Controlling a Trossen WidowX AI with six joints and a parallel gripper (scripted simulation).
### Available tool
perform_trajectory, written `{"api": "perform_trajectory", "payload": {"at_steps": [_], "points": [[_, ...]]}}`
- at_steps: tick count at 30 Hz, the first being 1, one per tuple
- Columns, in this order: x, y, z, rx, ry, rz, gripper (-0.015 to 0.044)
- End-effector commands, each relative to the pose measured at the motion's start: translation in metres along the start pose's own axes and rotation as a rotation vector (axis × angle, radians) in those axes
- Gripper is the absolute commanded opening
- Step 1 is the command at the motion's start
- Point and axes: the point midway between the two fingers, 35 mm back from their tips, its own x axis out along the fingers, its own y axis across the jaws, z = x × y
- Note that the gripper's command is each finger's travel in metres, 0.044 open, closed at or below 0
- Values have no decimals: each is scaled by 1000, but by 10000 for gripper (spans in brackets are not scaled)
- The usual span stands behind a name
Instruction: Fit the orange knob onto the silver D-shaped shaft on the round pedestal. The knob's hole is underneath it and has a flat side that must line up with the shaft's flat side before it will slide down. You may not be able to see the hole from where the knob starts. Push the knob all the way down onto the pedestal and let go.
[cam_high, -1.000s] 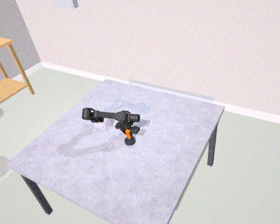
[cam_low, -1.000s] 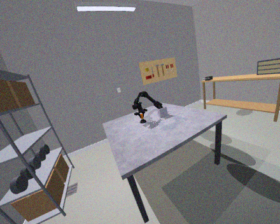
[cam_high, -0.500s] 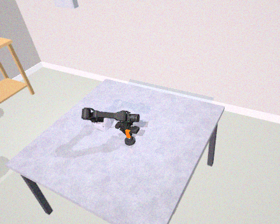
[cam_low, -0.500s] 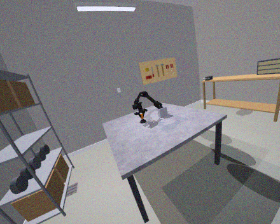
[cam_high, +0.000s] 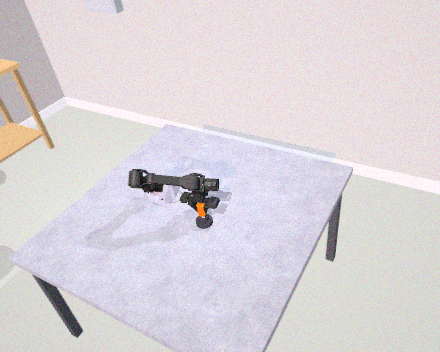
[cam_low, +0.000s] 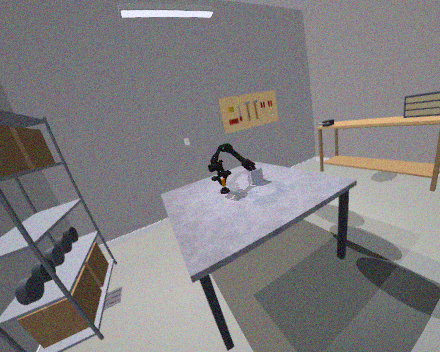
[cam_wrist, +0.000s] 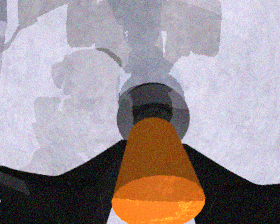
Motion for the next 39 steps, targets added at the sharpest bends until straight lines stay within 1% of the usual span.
{"api": "perform_trajectory", "payload": {"at_steps": [1, 12, 27, 30, 34, 39], "points": [[-1, -3, 0, -99, -3, -3, 0], [4, -5, -1, -101, -2, -3, 0], [-1, -1, 0, -101, -3, -3, 0], [-1, -1, 0, -155, -3, -3, 0], [0, 1, 1, -300, -2, -3, 0], [2, 2, 2, -311, -2, -3, 0]]}}
